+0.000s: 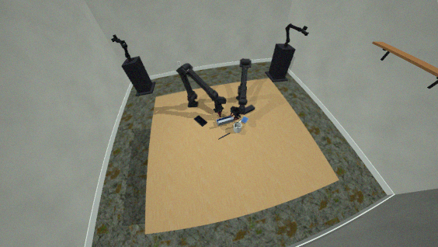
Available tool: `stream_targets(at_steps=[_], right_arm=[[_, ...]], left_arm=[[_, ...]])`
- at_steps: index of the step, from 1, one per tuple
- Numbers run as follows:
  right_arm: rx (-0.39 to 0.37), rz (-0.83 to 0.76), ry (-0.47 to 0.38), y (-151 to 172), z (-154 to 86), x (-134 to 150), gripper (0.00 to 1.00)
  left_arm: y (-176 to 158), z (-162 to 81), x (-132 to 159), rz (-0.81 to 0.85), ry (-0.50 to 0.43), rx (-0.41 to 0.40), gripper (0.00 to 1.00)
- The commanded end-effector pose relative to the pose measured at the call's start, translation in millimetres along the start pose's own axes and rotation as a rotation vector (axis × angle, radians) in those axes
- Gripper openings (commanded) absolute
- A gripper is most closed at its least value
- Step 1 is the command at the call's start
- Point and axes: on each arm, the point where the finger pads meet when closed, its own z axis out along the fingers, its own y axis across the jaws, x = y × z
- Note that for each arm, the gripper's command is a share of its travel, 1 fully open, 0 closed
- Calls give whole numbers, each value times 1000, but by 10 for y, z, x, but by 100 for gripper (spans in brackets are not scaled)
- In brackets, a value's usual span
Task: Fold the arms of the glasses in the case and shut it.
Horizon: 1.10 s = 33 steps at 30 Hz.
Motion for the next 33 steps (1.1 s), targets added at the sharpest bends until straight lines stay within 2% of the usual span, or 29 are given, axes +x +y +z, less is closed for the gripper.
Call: stream_targets(at_steps=[1, 18, 20, 23, 33], right_arm=[[-29, 15, -38, 20, -87, -179, 0], [-28, 14, -39, -118, -72, -173, 0], [-54, 20, -66, 23, -148, -348, 0], [-28, 13, -39, -28, -8, -300, 0], [-24, 12, -36, -56, 41, -386, 0]], left_arm=[[7, -56, 16, 2, -1, -6, 57], [7, -56, 16, 2, -1, -6, 57], [7, -56, 16, 1, -1, -6, 57], [7, -56, 16, 1, -1, -6, 57], [7, -56, 16, 1, -1, -6, 57]])
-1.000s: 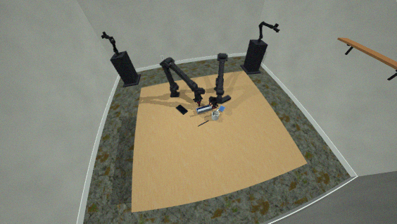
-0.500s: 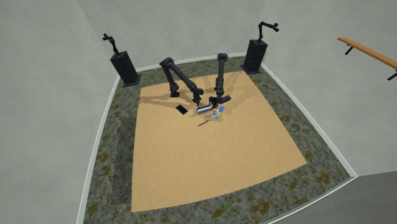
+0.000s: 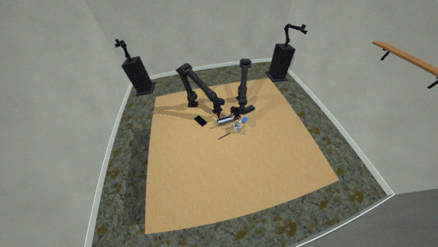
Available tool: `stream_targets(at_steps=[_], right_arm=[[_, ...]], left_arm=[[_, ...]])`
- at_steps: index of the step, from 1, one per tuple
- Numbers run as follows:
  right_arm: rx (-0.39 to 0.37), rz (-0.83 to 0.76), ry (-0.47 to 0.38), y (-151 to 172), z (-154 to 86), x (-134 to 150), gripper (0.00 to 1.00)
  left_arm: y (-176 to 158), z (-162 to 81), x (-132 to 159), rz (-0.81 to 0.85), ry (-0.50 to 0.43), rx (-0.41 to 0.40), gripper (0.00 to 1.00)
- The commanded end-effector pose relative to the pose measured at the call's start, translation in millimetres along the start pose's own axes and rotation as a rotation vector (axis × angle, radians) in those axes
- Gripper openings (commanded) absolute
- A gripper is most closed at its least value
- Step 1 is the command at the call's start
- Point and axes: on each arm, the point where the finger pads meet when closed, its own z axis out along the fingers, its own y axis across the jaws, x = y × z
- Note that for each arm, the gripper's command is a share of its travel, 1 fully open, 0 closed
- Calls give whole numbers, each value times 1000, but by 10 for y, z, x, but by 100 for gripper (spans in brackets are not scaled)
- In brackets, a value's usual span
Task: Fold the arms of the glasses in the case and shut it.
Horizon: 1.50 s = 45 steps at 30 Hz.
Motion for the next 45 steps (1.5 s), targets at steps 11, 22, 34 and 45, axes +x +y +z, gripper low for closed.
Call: stream_targets(at_steps=[11, 22, 34, 45], right_arm=[[-27, 9, -38, 112, 18, -363, 0], [-26, 9, -39, 92, 49, -454, 0], [-27, 7, -40, 71, 86, -571, 0], [-22, 3, -32, 42, 113, -637, 0]], left_arm=[[7, -55, 16, 1, -1, -6, 57], [-19, -38, -5, 9, -1, 1, 57], [-19, -38, -5, 9, -1, 1, 57], [-19, -38, -5, 9, -1, 1, 57]])
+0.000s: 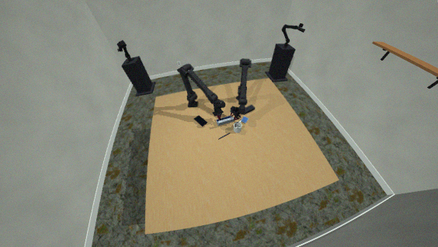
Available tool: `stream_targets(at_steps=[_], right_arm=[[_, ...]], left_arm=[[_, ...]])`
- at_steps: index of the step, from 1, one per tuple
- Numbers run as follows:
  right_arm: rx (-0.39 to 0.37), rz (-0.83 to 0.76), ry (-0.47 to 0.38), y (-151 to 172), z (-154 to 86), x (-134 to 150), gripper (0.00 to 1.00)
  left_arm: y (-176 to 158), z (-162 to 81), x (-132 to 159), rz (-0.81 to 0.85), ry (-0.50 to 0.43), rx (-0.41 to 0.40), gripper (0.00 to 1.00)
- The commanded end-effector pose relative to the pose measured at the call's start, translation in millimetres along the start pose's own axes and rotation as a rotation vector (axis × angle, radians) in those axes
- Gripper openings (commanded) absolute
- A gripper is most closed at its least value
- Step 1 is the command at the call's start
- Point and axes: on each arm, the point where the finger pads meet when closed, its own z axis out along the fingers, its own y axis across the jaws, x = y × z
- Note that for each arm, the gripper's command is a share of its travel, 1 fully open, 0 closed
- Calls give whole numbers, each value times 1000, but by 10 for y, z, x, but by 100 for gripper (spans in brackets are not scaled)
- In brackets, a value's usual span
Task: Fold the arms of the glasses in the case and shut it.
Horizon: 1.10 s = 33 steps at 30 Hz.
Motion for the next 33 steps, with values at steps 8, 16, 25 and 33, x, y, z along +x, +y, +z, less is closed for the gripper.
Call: stream_targets(at_steps=[8, 16, 25, 33], right_arm=[[-11, 0, -20, 60, 9, -296, 0], [-23, 0, -40, 80, 14, -402, 0], [-38, 11, -56, 159, -206, -423, 0], [-41, 13, -61, 158, -471, -430, 0]], left_arm=[[-23, -36, -8, 10, -1, 1, 57], [-23, -36, -8, 10, -1, 1, 57], [-23, -36, -8, 10, -1, 1, 57], [-23, -36, -8, 10, -1, 1, 57]])
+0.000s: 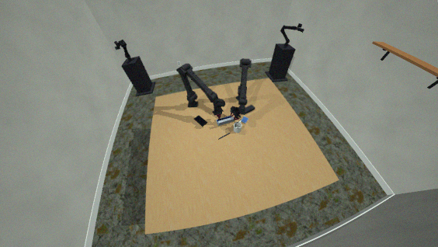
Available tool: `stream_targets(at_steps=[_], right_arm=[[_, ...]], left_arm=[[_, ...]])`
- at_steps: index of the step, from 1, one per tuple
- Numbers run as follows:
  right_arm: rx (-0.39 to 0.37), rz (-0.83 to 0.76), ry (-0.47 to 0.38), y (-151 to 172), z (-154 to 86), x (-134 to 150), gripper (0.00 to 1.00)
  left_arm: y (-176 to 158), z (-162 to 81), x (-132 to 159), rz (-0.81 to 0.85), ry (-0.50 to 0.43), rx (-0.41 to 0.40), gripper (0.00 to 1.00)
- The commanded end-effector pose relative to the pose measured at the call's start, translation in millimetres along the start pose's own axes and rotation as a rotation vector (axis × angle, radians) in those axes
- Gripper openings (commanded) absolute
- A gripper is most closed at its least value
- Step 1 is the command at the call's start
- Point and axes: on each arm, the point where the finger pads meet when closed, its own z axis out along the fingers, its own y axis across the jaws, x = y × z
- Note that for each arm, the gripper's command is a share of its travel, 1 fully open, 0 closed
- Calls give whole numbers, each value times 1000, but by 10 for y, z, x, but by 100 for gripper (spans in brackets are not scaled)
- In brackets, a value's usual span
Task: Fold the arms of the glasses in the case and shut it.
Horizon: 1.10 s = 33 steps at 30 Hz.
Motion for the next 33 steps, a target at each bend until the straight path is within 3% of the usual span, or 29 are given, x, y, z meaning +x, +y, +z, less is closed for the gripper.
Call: stream_targets(at_steps=[1, 15, 17, 20, 24, 31, 33], right_arm=[[-41, 29, -64, 168, -349, -301, 0], [-42, 30, -62, 156, -730, -285, 0], [-51, 37, -77, 191, -793, -381, 0], [-15, 42, -39, 136, -663, -441, 0], [-20, 24, -35, 225, -855, -707, 0], [21, -5, 27, 159, -746, -559, 0], [-33, 31, -68, 268, -990, -896, 0]], left_arm=[[-23, -36, -8, 10, -1, 1, 57], [-23, -36, -8, 10, -1, 1, 57], [-23, -36, -8, 10, -1, 1, 57], [-23, -36, -8, 10, -1, 1, 57], [-23, -36, -8, 10, -1, 1, 57], [-23, -36, -8, 10, -1, 1, 57], [-23, -36, -8, 10, -1, 1, 57]])
